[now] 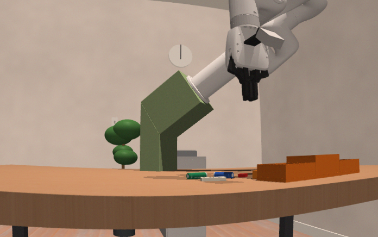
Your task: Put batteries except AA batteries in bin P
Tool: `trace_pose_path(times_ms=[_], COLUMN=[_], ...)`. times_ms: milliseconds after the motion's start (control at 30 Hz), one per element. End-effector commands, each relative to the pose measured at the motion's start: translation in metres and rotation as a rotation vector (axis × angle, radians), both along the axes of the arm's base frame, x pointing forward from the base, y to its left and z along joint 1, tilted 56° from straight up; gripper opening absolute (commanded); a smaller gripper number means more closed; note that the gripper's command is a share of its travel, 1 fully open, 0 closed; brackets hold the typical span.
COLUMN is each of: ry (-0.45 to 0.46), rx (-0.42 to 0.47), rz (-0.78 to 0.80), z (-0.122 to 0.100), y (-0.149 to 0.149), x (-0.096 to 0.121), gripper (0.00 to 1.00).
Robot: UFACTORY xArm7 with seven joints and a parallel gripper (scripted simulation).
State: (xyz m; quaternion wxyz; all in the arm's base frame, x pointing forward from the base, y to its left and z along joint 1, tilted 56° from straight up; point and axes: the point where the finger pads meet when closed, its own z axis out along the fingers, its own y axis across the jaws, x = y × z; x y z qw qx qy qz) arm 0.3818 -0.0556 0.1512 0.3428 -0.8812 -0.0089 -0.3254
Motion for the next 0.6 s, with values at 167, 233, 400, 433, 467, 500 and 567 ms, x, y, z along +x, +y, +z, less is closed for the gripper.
trace_pose_path(times_ms=[167,233,400,433,467,500,567], ry=[-0.023,-0.023,-0.023,-0.023,-0.023,-0.023,-0.023], rx=[-0.019,-0.019,-0.019,-0.019,-0.019,-0.019,-0.019], rz=[0.011,0.011,0.011,0.011,0.011,0.011,0.011], z=[0.007,0.008,0.012,0.013,0.013,0.014,0.014], y=[0.029,0.033,0.046,0.049,0.052,0.053,0.053], x=[0.077,0.085,0.115,0.123,0.130,0.133,0.133], gripper=[0.07,0.07,0.07,0.07,0.07,0.07,0.07])
